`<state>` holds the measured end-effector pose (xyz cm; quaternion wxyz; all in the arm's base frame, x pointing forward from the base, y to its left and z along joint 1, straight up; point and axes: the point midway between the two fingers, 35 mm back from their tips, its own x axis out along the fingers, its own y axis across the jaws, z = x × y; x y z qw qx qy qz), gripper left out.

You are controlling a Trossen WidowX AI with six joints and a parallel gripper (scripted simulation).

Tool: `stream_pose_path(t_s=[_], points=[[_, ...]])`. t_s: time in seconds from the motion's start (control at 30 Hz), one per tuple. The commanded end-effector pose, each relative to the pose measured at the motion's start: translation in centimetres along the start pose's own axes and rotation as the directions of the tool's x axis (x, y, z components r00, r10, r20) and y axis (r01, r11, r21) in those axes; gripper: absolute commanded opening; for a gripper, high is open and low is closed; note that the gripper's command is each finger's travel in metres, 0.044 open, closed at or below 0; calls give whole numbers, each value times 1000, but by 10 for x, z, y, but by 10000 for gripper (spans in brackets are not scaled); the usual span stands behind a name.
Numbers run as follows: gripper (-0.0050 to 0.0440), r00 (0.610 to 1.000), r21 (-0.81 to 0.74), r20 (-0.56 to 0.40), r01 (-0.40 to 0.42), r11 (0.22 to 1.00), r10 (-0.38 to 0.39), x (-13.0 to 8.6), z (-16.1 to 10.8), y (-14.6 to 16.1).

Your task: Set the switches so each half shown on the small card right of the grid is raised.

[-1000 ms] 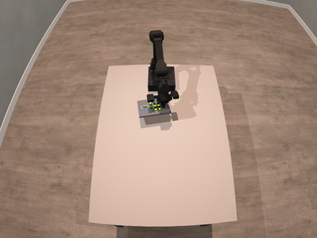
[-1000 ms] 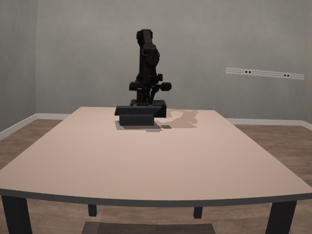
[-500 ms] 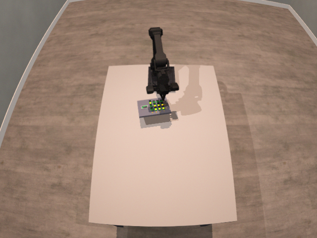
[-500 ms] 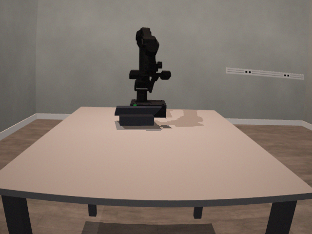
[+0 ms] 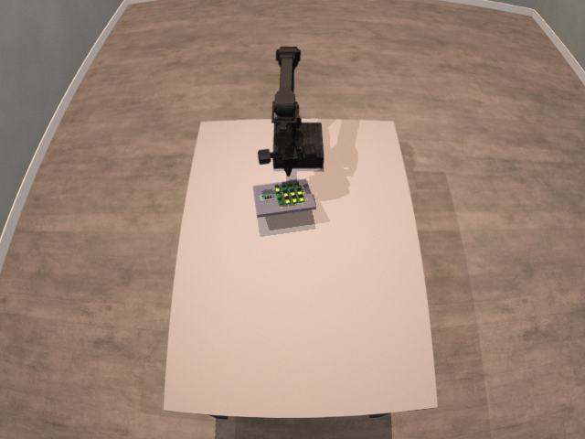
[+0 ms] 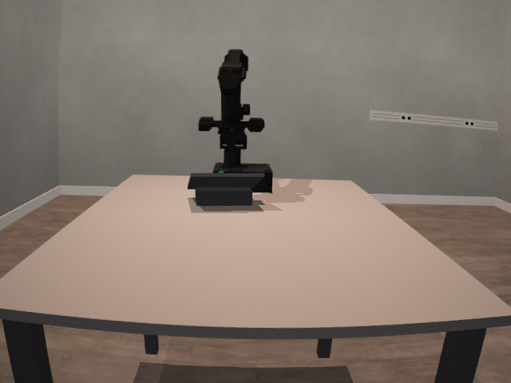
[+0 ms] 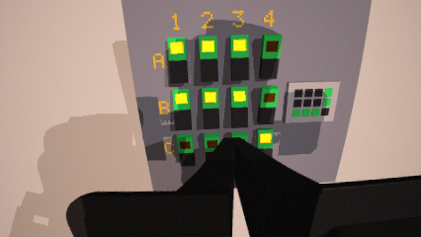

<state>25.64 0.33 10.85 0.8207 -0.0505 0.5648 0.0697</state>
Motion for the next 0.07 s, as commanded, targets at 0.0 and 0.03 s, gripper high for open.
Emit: stream_pose_path(t_s=[0.0, 0.03], points=[[-50, 1000, -6, 21, -5, 1000, 5, -6, -3, -3], [-50, 1000, -6, 21, -5, 1000, 5, -6, -3, -3]])
